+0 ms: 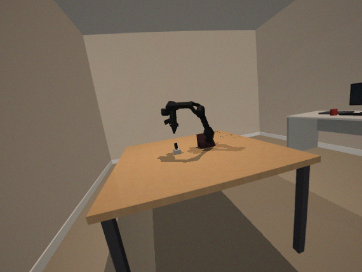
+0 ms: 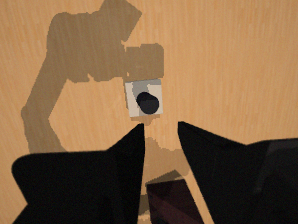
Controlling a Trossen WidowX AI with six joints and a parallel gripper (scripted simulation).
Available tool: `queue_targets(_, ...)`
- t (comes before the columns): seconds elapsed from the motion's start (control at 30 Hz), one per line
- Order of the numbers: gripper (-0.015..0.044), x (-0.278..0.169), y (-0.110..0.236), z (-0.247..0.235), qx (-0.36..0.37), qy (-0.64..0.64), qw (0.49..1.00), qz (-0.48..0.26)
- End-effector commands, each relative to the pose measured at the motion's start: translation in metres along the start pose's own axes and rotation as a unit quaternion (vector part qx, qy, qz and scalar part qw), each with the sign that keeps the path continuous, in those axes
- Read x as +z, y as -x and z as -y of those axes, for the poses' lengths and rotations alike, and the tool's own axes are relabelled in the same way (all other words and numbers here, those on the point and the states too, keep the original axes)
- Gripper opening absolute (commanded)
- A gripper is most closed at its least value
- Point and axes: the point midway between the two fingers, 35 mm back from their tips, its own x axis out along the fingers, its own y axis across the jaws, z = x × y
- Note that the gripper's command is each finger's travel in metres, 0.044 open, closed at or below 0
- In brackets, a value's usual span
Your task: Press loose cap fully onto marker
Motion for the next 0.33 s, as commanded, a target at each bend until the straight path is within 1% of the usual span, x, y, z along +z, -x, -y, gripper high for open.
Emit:
queue_targets(0.0, 0.0236, -0.0003, 0.0016, 0.0003, -0.002, 0.003, 1.000, -0.001)
queue_targets(0.23, 0.0420, -0.0003, 0.0016, 0.0003, -0.002, 0.003, 1.000, -0.001)
queue_targets(0.27, 0.0440, -0.0003, 0.0016, 0.0003, -0.002, 0.003, 1.000, -0.001)
queue_targets(0.3, 0.0440, -0.0003, 0.0016, 0.0003, -0.002, 0.003, 1.000, -0.001)
